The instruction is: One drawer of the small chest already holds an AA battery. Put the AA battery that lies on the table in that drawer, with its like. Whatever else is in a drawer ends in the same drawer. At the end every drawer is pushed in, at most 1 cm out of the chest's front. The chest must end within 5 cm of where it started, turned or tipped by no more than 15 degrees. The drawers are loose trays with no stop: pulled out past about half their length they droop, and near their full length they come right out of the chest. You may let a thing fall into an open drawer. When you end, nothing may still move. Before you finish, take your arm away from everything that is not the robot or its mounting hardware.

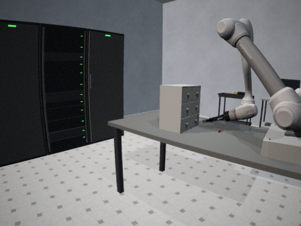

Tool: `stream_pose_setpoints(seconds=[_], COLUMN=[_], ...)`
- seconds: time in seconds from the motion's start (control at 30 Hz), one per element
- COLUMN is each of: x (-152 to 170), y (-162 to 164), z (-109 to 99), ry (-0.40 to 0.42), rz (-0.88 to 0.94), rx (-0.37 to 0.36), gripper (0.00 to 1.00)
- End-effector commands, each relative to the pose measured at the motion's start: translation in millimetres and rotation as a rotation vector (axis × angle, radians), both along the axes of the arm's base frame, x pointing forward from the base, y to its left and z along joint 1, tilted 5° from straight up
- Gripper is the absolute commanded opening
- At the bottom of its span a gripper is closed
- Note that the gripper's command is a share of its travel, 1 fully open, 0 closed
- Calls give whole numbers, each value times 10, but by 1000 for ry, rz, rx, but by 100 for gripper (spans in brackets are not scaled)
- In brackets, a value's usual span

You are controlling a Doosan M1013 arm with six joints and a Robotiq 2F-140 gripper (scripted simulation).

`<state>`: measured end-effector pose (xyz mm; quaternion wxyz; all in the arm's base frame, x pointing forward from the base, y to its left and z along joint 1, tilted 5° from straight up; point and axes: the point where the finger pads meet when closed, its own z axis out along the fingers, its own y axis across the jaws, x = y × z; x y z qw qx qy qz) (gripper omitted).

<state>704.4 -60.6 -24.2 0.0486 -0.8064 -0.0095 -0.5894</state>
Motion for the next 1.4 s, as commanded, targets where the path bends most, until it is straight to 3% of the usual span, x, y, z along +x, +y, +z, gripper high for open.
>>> stream_pose_setpoints(seconds=[0.0, 0.17, 0.23, 0.43, 0.93, 1.13, 1.3, 1.37], x=[-38, -273, -273, -510, -552, -620, -719, -719], y=[-7, -52, -52, -97, -101, -110, -121, -121], z=[66, 474, 474, 885, 938, 999, 1087, 1087], ry=[0, 0, 0, 0, 30, 108, 222, 222], rz=[0, 0, 0, 0, 3, 8, 16, 16], rx=[0, 0, 0, 0, -2, -7, -15, -15], gripper=[0, 0, 0, 0, 0, 0, 0, 0])
